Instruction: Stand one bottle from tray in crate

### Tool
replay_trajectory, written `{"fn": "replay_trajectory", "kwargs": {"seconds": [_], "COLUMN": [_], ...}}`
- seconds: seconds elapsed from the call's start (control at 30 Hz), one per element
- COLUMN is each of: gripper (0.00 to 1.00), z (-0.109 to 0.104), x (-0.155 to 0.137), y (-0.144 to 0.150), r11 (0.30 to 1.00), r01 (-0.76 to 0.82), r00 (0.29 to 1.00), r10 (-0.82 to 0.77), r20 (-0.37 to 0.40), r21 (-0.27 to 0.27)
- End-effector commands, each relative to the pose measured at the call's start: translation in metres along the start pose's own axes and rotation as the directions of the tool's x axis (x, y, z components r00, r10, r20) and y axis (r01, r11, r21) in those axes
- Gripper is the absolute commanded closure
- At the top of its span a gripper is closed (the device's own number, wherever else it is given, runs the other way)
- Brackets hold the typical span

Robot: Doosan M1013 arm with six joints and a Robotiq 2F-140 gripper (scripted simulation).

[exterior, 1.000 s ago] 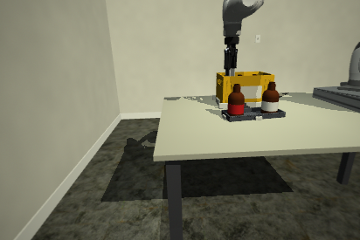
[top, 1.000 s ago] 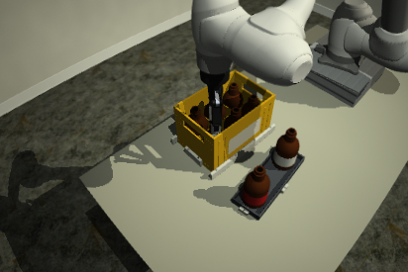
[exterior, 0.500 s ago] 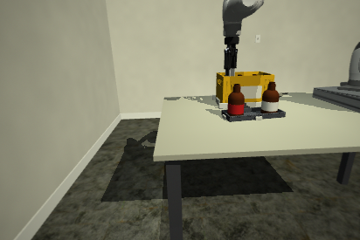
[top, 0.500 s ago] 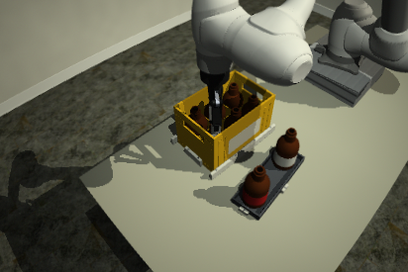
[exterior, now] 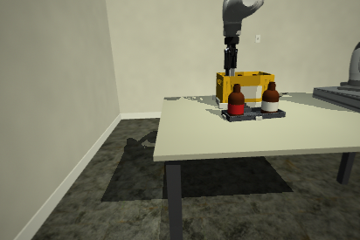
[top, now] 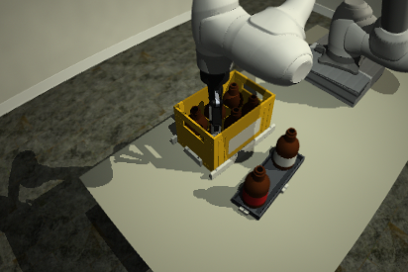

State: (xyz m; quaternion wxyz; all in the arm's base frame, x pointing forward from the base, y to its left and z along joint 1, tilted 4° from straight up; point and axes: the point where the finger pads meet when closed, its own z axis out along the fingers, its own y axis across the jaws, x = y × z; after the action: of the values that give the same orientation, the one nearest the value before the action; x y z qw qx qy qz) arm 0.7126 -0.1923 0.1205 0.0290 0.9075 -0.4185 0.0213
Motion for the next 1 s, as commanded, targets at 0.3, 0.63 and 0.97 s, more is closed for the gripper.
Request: {"fn": "replay_trajectory", "kwargs": {"seconds": [0.3,0.63,0.97], "gripper": [0.62,0.62,0.62], "z": [0.000,-0.002,-0.010], "x": [0.000,0.000,0.000], "y": [0.000,0.000,0.000], "r11": [1.000,1.000,1.000], "r01": [0.000,0.000,0.000], "r00": [1.000,1.000,1.000], "r10": [0.000,0.000,0.000], "r20": [0.000,0.000,0.000], "r21": [0.000,0.000,0.000]}}
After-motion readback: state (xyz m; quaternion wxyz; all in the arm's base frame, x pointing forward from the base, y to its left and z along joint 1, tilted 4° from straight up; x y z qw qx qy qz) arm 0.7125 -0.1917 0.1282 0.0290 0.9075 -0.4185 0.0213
